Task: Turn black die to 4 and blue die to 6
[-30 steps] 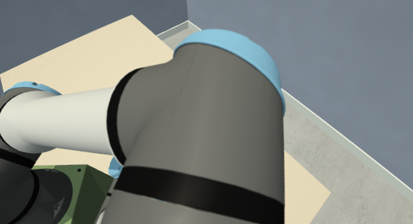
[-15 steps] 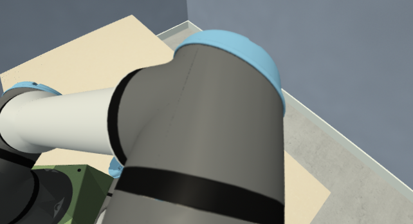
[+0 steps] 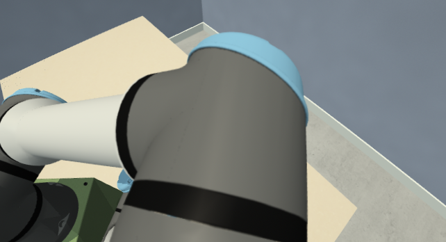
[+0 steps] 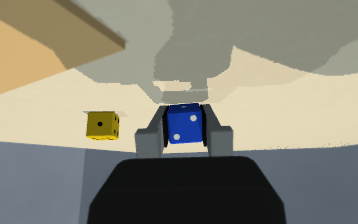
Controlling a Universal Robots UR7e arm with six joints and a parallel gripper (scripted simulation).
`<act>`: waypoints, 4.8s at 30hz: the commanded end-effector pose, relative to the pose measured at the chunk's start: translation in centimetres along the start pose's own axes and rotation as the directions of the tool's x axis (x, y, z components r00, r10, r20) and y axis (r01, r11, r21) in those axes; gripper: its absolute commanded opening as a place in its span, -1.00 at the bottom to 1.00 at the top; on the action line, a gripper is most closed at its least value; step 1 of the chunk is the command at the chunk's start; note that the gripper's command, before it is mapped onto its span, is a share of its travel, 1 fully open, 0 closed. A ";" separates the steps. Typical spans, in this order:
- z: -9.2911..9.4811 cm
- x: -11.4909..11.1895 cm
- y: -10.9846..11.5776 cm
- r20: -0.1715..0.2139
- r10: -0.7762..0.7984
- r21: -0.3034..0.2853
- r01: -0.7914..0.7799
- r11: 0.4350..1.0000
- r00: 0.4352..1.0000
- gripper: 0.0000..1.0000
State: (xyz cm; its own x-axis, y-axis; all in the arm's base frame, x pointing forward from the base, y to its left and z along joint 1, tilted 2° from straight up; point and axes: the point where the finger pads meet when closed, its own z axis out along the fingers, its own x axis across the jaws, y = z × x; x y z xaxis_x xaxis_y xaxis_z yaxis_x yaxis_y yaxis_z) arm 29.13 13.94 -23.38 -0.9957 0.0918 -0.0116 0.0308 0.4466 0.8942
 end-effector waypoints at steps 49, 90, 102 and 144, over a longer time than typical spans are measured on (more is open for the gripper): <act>0.0 0.0 0.0 0.000 0.000 0.000 0.000 1.000 1.000 0.57; -5.0 0.0 0.0 0.000 0.000 0.000 0.000 1.000 1.000 0.57; -5.6 0.0 1.2 0.000 0.000 0.000 0.000 1.000 1.000 0.57; -7.6 0.0 5.7 -0.002 0.001 0.094 0.000 0.996 1.000 0.57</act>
State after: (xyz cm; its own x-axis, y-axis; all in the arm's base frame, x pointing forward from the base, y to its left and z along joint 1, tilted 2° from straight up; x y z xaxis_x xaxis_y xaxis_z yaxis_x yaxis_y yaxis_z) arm 28.61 9.68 -14.98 -0.9959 0.0900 -0.0091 0.0384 0.5119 0.8582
